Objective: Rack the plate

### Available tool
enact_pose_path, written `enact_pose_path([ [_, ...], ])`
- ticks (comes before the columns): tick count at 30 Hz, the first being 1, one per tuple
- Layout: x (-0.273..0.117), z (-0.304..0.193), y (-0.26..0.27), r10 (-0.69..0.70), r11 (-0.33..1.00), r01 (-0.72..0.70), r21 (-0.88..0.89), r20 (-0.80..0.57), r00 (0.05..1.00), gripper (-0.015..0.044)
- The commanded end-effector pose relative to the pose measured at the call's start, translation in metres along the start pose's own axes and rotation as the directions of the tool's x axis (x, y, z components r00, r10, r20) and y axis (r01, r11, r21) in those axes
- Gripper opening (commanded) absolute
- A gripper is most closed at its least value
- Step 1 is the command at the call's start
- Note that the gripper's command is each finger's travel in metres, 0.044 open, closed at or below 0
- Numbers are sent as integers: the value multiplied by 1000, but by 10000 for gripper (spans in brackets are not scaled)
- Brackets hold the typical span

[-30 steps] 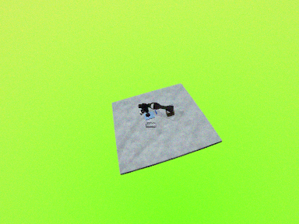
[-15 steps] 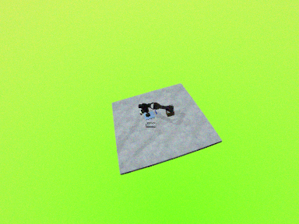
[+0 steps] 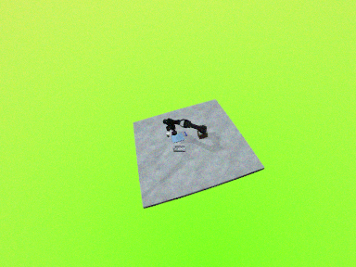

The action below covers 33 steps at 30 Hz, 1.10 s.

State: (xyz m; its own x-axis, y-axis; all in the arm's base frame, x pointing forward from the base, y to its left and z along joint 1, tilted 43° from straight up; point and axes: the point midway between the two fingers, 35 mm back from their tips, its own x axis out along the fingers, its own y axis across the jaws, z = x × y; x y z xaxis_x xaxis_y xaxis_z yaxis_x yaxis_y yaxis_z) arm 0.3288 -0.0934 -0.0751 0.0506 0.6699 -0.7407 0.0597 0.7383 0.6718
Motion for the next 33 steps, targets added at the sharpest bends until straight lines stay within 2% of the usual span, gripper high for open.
enact_pose_path([
  [1,-22,4,0,-12,1000,12,-15,8,1000,0],
  [19,-103,2,-3,-4,1000,4,-23,0,1000,0],
  [23,-108,2,-2,-3,1000,3,-18,-1,1000,0],
  [33,-116,-3,46,-7,954,7,301,-1,1000,0],
])
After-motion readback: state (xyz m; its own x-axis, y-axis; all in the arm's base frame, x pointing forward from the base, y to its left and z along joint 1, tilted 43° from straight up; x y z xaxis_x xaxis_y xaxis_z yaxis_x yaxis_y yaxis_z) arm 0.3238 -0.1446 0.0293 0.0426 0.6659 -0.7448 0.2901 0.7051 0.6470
